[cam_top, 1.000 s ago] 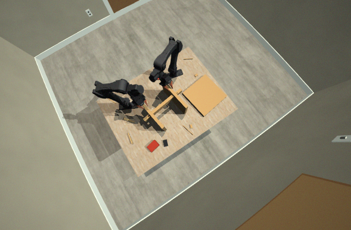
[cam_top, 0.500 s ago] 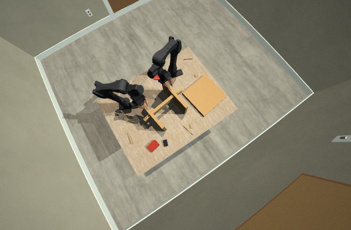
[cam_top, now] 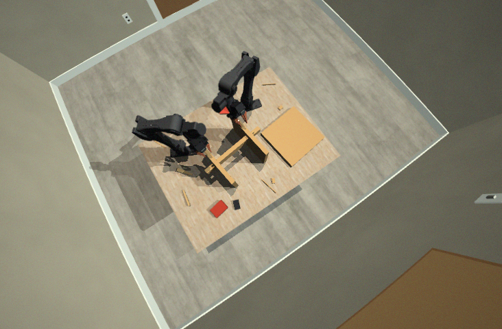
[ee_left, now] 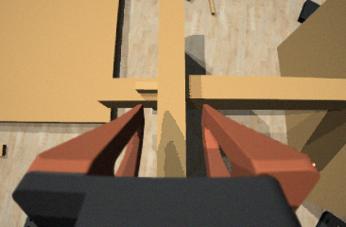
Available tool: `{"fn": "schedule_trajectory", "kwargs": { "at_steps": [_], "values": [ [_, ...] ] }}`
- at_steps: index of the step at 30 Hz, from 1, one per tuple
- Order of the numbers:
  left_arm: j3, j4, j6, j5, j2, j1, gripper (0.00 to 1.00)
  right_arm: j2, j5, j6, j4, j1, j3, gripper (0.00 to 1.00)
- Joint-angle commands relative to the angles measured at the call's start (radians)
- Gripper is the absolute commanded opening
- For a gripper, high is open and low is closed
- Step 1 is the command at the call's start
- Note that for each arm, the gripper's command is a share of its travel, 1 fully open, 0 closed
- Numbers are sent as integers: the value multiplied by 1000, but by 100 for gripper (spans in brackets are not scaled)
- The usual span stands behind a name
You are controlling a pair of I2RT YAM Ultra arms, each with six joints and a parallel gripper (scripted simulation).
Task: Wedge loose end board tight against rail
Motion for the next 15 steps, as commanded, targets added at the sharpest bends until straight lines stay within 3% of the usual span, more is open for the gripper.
{"fn": "schedule_trajectory", "kwargs": {
  "at_steps": [1,3,15],
  "values": [
    [29,65,42,10,-32,19,40,-39,-4,-24,71,-31,38,40],
    [-17,113,78,34,-27,42,40,-28,-16,-45,117,-66,-28,40],
    [-117,439,338,195,-93,224,40,-83,-102,-199,432,-341,-130,40]
  ]
}}
